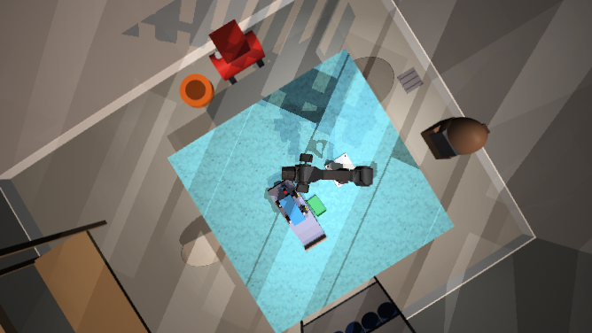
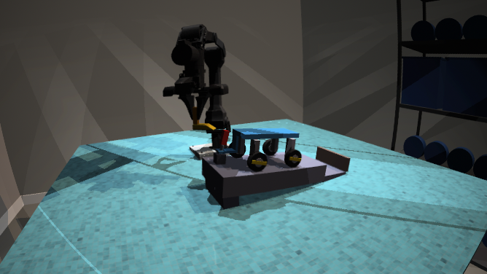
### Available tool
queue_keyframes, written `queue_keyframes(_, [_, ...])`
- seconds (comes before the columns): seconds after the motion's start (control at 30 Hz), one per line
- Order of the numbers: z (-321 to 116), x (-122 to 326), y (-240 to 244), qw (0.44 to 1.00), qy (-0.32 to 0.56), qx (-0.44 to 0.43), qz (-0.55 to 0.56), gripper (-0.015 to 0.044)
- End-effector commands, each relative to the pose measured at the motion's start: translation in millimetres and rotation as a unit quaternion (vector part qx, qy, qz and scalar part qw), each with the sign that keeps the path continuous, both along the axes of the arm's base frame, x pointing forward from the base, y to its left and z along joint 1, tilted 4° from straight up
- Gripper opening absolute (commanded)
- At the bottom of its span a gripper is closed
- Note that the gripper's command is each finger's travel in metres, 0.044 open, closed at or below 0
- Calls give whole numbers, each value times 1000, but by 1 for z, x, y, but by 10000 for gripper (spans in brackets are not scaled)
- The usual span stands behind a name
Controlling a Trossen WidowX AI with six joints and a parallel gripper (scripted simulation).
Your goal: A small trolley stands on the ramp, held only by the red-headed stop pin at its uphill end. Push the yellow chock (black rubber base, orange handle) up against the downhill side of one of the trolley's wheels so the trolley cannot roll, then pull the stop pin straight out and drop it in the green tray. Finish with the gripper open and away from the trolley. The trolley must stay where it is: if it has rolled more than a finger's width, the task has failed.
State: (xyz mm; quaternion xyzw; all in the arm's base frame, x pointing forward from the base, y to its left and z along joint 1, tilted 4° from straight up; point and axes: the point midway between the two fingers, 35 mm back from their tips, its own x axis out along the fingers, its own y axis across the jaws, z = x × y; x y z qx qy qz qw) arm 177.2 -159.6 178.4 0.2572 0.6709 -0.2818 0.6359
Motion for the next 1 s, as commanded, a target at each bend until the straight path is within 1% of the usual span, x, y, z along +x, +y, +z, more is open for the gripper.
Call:
queue_keyframes(0.0, [0, 1, 0, 998, -1, 6, 63, 0])
queue_keyframes(0.27, [0, 1, 0, 980, 0, 13, 201, 0])
queue_keyframes(0.53, [0, 1, 0, 944, 1, 21, 329, 0])
queue_keyframes(0.73, [0, 1, 0, 905, 2, 26, 424, 0])
queue_keyframes(0.97, [0, 1, 0, 847, 3, 33, 530, 0])
